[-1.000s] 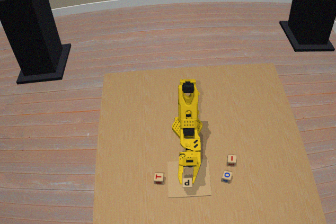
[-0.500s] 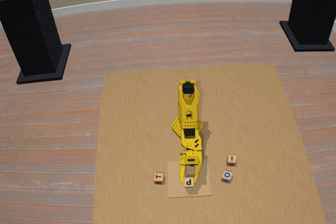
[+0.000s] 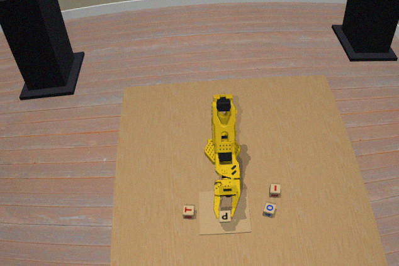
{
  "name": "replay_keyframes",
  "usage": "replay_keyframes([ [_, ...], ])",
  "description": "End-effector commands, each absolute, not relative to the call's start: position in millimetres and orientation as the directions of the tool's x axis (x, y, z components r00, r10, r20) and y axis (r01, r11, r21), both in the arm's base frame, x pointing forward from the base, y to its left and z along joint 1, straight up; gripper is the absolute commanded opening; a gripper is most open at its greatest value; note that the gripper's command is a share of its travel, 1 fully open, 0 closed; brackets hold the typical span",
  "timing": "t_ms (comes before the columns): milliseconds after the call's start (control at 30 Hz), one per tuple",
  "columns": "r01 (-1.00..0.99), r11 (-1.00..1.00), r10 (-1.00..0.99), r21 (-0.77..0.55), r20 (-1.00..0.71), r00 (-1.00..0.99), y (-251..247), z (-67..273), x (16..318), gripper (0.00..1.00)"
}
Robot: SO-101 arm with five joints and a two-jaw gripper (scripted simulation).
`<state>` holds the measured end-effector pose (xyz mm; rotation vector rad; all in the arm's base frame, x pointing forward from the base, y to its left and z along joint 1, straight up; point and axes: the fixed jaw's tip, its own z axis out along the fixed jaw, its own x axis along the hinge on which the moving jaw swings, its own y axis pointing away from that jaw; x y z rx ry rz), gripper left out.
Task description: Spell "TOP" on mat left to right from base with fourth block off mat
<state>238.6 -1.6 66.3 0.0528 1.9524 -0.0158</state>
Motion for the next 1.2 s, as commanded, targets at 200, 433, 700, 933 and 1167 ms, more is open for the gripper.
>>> replay_keyframes([
  [200,0.032,0.999,0.020,0.011,-0.958,-0.287,0.7,84.3,248.1,0.00],
  [433,0.032,0.999,0.020,0.011,-0.958,-0.287,0.7,84.3,248.1,0.00],
  [700,0.032,0.999,0.020,0.011,-0.958,-0.287,0.7,80.6,248.4,0.00],
  [933,0.032,0.999,0.020,0.011,-0.958,-0.287,0.7,77.8,248.6,0.00],
  [1167,0.032,0.999,0.020,0.011,-0.958,-0.287,0.6,76.4,248.7,0.00],
])
